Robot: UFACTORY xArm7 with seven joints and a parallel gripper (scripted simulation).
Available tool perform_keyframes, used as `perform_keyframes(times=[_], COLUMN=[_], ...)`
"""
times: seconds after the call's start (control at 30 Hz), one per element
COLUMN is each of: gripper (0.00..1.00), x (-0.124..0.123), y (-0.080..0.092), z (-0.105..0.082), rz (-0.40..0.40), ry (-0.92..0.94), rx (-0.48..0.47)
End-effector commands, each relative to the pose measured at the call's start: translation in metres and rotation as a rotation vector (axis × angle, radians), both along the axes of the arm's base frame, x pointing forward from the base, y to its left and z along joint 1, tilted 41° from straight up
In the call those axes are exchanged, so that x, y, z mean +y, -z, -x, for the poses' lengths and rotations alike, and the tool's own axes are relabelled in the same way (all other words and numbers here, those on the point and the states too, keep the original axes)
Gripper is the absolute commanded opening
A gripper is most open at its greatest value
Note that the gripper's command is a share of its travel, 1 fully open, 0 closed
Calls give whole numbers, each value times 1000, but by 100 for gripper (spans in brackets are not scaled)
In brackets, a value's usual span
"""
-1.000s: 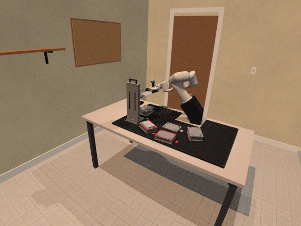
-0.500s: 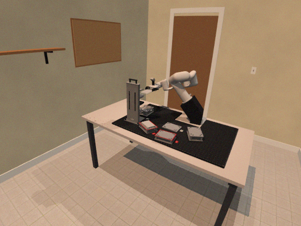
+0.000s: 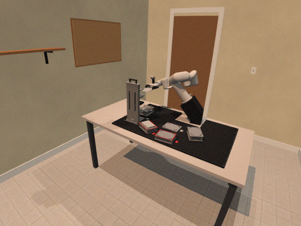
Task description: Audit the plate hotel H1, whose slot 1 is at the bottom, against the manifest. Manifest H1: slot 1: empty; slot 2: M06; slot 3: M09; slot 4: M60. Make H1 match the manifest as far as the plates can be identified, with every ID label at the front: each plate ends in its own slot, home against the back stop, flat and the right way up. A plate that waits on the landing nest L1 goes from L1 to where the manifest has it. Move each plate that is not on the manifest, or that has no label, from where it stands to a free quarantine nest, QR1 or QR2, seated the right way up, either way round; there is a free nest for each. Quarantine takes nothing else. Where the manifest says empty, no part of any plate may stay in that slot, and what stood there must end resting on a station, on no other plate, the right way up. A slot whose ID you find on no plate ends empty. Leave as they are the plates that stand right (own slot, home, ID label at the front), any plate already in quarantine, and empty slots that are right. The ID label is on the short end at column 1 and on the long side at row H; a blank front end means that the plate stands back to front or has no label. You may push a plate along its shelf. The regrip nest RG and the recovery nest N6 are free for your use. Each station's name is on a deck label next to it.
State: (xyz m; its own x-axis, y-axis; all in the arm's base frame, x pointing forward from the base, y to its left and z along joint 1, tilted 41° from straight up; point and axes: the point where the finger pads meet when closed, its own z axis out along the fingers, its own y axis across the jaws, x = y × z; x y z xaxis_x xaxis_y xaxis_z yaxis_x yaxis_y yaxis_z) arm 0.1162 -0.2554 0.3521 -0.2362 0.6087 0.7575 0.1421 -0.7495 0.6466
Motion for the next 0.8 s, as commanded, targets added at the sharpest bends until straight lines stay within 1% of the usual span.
perform_keyframes(times=[0.0, 0.77], gripper=[0, 0], x=[3, 24], y=[-4, -31], z=[1, 10], rz=[2, 2], ry=[1, 1], rx=[1, 1])
